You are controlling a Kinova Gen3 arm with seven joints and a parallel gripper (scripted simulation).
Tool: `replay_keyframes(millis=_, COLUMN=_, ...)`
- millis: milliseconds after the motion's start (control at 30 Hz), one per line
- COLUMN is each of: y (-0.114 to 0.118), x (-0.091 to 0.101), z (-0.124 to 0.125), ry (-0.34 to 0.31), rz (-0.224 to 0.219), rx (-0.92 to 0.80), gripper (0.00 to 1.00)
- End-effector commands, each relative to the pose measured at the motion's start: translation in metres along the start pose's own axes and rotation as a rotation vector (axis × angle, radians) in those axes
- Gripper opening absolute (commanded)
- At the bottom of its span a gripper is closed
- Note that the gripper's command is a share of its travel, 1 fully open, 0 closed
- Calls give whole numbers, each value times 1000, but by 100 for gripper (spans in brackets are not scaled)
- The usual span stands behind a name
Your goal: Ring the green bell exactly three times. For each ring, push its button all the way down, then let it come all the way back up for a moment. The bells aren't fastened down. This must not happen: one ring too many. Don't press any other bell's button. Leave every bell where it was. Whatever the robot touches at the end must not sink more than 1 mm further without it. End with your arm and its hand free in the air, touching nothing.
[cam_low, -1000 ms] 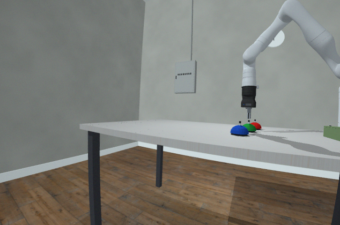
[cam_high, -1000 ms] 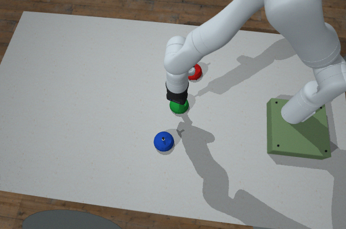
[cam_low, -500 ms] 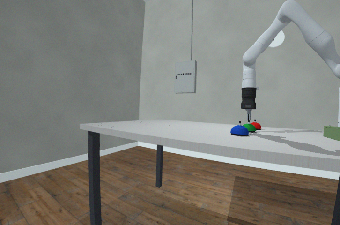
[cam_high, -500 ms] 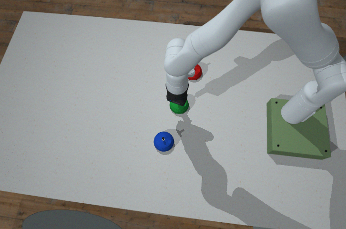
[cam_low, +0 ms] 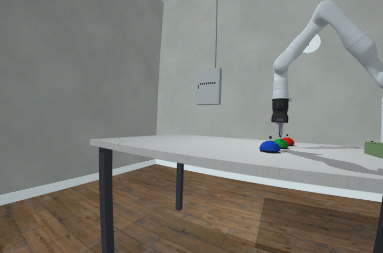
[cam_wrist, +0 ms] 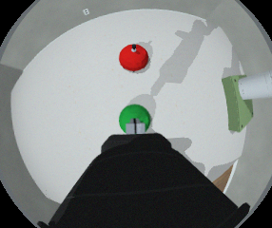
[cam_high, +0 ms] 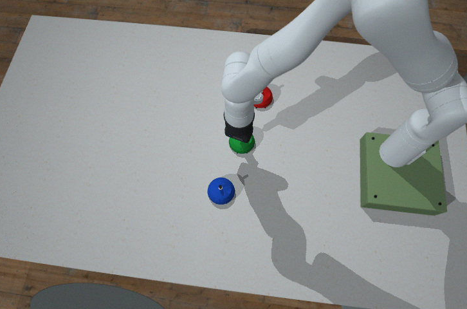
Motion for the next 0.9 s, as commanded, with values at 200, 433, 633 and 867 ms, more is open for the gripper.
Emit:
replay_keyframes(millis=200, y=1, x=-2, z=-1, ry=-4, rz=-3, rx=0, gripper=17)
replay_keyframes(millis=433, y=1, x=-2, z=-1, ry=-4, rz=-3, rx=0, gripper=17)
replay_keyframes(millis=633, y=1, x=-3, z=-1, ry=-5, rz=0, rx=0, gripper=17)
replay_keyframes(millis=867, y=1, x=-6, z=-1, ry=-4, rz=-2, rx=0, gripper=17)
Point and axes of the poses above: the point where the finger pads meet when closed, its own x axis back along the fingers, its own y axis across the jaws, z = x × y, the point moved 2 cm from there along x, back along the fingers, and after that the axes turned 6 degrees about -x, right-handed, at the moved point
